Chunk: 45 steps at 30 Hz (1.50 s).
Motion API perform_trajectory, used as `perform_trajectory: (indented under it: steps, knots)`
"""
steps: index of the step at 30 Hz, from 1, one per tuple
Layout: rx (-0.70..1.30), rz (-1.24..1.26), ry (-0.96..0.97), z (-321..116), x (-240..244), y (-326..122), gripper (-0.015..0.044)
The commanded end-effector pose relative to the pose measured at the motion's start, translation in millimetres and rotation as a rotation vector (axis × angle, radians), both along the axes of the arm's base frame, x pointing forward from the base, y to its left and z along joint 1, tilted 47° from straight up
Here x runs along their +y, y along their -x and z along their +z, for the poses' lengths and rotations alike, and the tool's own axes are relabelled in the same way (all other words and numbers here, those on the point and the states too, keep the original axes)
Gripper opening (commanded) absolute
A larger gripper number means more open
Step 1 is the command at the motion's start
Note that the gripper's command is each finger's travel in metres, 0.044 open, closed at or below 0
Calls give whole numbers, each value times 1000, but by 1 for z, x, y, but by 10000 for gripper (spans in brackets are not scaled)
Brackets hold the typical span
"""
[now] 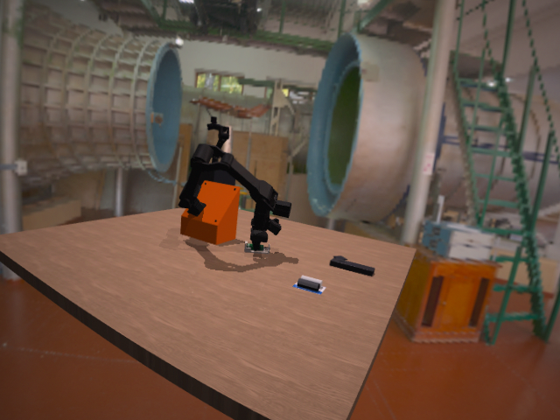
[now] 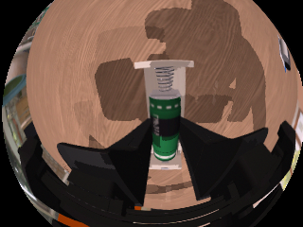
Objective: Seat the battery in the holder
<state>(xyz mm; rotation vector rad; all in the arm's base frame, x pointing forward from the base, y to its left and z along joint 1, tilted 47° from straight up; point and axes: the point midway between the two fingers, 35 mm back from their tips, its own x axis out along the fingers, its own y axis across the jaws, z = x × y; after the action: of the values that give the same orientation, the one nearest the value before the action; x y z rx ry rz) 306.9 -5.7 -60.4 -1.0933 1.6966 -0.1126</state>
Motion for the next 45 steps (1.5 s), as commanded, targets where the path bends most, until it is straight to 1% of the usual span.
perform_trajectory:
  steps: [1,14,18,31,33,39,41,45]
  knots:
    - [-2,4,-3,2,-1,2,81]
    - [-3,7,-7,1,-2,2,81]
    - [-3,7,-7,1,-2,2,183]
    - [-5,4,-10,11,10,3,183]
    - [-2,9,-8,14,13,4,236]
    - [-4,5,-14,56,59,10,393]
    - [-4,4,-13,61,64,11,440]
    - [-4,4,-14,60,66,11,440]
